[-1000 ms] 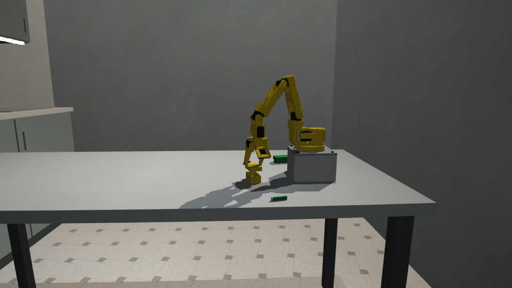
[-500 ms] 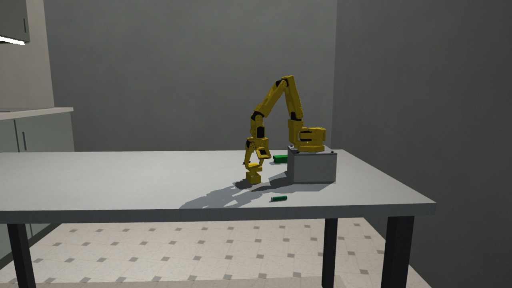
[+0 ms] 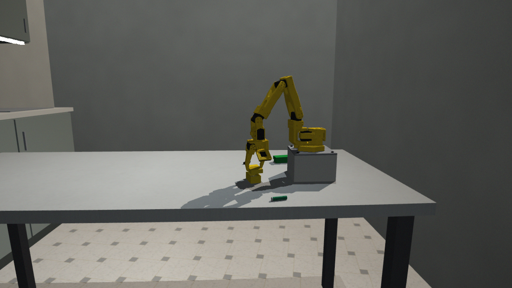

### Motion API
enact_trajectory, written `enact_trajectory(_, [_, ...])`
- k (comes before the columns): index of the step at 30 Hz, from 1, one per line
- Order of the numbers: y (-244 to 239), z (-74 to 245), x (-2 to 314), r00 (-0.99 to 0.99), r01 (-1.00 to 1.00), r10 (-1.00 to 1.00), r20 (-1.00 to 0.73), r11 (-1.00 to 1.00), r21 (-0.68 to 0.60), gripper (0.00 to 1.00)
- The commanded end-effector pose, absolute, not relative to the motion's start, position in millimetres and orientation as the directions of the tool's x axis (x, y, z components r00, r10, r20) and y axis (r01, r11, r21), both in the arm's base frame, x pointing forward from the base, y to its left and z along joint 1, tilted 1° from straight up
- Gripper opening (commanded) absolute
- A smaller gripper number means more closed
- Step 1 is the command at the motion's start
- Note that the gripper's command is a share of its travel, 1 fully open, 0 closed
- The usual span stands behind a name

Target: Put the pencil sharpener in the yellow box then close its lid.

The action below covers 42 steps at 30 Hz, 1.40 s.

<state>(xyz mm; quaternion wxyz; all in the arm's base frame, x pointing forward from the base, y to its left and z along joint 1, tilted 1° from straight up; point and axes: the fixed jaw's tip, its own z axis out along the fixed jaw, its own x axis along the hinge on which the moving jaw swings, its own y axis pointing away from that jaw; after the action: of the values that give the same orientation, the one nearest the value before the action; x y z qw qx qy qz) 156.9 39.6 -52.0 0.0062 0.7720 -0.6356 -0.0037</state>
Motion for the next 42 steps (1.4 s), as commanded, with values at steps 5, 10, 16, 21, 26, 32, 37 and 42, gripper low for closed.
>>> enact_trajectory(5, [41.0, -57.2, 158.2, 0.191, -0.982, -0.982, 0.001, -0.191, 0.01, 0.22])
enact_trajectory(10, [41.0, -58.5, 158.2, 0.191, -0.982, -0.982, 0.001, -0.191, 0.01, 0.22])
enact_trajectory(16, [41.0, -60.2, 158.1, 0.191, -0.982, -0.982, 0.001, -0.191, 0.01, 0.22])
enact_trajectory(21, [41.0, -60.6, 158.1, 0.191, -0.982, -0.982, 0.001, -0.191, 0.01, 0.22])
enact_trajectory(26, [41.0, -60.6, 158.1, 0.191, -0.982, -0.982, 0.001, -0.191, 0.01, 0.22])
enact_trajectory(32, [41.0, -59.4, 158.2, 0.191, -0.982, -0.982, 0.001, -0.191, 0.01, 0.22])
enact_trajectory(37, [41.0, -56.2, 158.2, 0.191, -0.982, -0.982, 0.001, -0.191, 0.01, 0.22])
enact_trajectory(42, [41.0, -53.6, 158.2, 0.191, -0.982, -0.982, 0.001, -0.191, 0.01, 0.22])
